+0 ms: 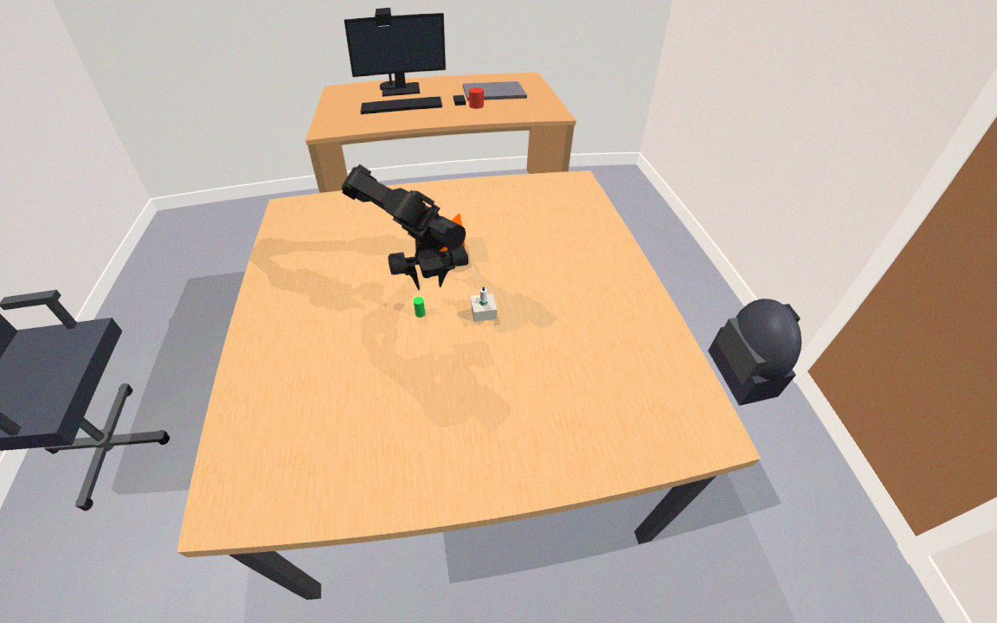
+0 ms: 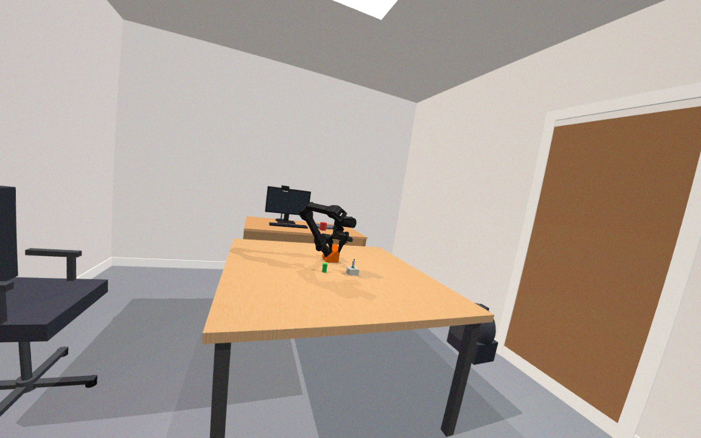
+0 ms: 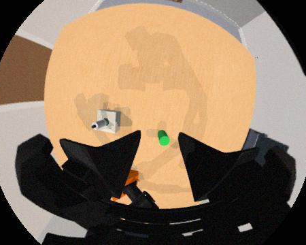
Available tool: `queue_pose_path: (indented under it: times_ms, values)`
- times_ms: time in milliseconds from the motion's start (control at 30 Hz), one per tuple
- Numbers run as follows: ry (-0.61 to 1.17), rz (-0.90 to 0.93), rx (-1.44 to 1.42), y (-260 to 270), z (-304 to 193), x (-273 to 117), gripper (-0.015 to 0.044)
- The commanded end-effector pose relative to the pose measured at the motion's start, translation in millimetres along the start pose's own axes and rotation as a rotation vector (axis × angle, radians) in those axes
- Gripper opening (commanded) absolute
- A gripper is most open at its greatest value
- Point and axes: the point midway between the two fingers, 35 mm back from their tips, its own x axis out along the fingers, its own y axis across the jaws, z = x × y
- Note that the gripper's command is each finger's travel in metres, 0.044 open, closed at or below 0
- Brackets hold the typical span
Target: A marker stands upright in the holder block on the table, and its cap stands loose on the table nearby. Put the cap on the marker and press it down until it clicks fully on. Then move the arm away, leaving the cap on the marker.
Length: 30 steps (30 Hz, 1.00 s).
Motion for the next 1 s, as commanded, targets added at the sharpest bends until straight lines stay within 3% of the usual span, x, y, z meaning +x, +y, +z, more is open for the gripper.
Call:
queue_pose_path:
  times_ms: [0, 500, 667, 967]
  values:
    - [0.150, 0.028, 0.562, -26, -56, 15, 0.0249]
    - [0.151, 0.028, 0.565, -26, -49, 16, 0.0249]
    - [0.150, 0.027, 0.565, -24, -54, 49, 0.0249]
    - [0.149, 0.026, 0.565, -24, -57, 65, 0.0249]
